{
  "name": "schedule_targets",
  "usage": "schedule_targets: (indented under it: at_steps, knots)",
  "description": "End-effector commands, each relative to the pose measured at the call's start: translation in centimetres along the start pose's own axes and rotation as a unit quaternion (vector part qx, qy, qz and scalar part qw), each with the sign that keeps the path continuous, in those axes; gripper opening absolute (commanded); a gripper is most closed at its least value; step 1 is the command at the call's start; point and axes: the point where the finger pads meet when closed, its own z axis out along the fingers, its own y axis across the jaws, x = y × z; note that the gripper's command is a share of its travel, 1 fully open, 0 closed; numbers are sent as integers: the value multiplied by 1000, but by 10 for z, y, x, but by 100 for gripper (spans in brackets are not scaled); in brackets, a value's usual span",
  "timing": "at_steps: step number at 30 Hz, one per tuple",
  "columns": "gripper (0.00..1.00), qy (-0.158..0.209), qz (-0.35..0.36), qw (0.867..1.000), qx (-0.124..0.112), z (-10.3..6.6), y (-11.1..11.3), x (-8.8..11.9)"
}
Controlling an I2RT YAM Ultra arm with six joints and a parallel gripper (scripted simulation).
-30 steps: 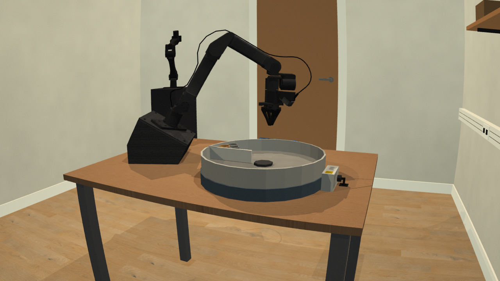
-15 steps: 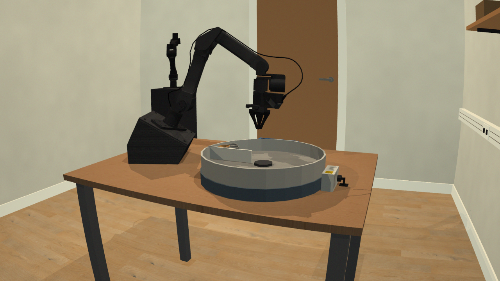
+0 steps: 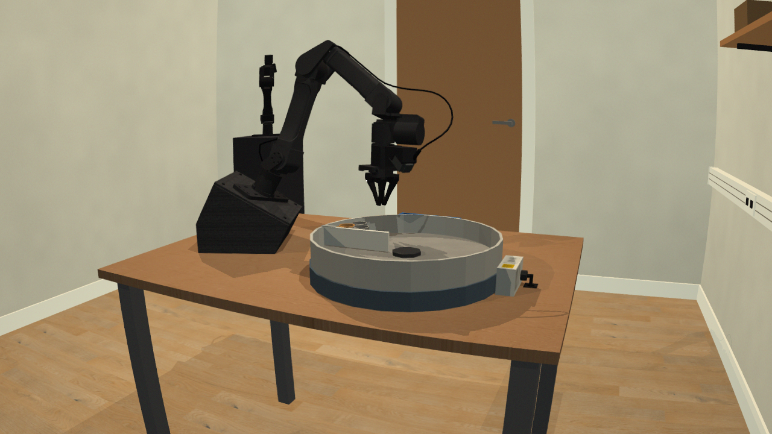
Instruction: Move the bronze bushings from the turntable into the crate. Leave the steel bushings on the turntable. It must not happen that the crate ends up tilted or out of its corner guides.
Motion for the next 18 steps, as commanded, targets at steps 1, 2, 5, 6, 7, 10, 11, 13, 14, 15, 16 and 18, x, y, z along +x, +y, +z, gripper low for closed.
schedule_targets:
  at_steps: [1,2,5,6,7,10,11,13,14,15,16,18]
  knots:
    - [15,-2,-10,1000,-22,0,-10,-13]
    - [15,0,-6,1000,-22,1,-16,-14]
    - [15,1,5,1000,-22,-1,-30,-19]
    - [15,-11,4,1000,-25,-4,-32,-29]
    - [15,-12,7,1000,-25,-4,-36,-31]
    - [15,-8,11,1000,-24,-4,-41,-31]
    - [15,-24,7,999,-28,-14,-41,-34]
    - [15,-9,17,1000,-24,-3,-51,-36]
    - [15,-7,19,1000,-23,-3,-54,-36]
    - [15,-7,21,999,-23,-3,-57,-36]
    - [15,-7,23,999,-23,-3,-59,-37]
    - [15,-20,20,999,-26,-10,-60,-40]
